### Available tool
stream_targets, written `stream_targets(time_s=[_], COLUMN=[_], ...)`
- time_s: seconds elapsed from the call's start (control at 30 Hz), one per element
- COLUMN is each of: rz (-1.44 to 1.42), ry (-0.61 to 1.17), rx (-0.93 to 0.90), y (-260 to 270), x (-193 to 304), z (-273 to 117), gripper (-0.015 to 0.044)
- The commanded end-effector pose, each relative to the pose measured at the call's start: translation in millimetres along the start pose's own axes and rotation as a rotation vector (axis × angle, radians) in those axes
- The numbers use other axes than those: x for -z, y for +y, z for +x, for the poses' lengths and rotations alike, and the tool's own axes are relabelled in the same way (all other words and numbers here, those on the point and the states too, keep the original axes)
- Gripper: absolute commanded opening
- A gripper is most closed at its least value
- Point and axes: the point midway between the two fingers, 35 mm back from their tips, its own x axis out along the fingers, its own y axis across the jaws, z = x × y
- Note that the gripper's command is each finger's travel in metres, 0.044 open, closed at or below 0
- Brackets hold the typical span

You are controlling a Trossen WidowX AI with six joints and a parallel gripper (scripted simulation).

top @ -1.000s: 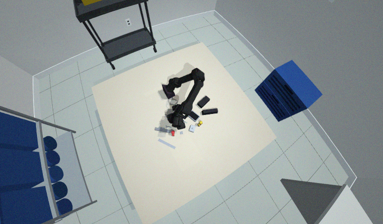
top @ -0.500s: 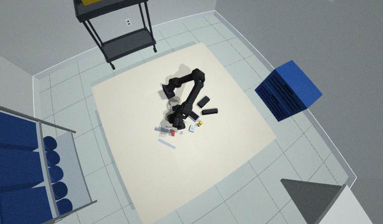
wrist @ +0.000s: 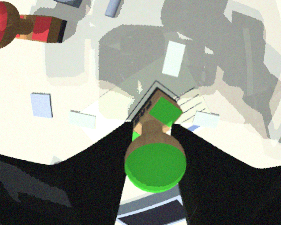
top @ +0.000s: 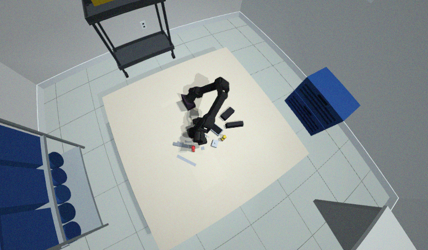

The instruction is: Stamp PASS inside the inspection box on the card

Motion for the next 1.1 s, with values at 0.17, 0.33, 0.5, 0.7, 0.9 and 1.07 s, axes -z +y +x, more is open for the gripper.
stream_targets(time_s=[0.17,0.33,0.5,0.7,0.9,1.07], rz=[0.005,0.005,0.005,0.005,0.005,0.005], ry=[0.003,0.003,0.003,0.003,0.003,0.003], rx=[-0.001,-0.001,-0.001,-0.001,-0.001,-0.001], y=[-0.4,-0.4,-0.4,-0.4,-0.4,-0.4], x=[0.4,0.4,0.4,0.5,0.5,0.5], z=[3.6,4.6,5.6,6.6,7.6,7.6], gripper=[0.0,0.0,0.0,0.0,0.0,0.0])
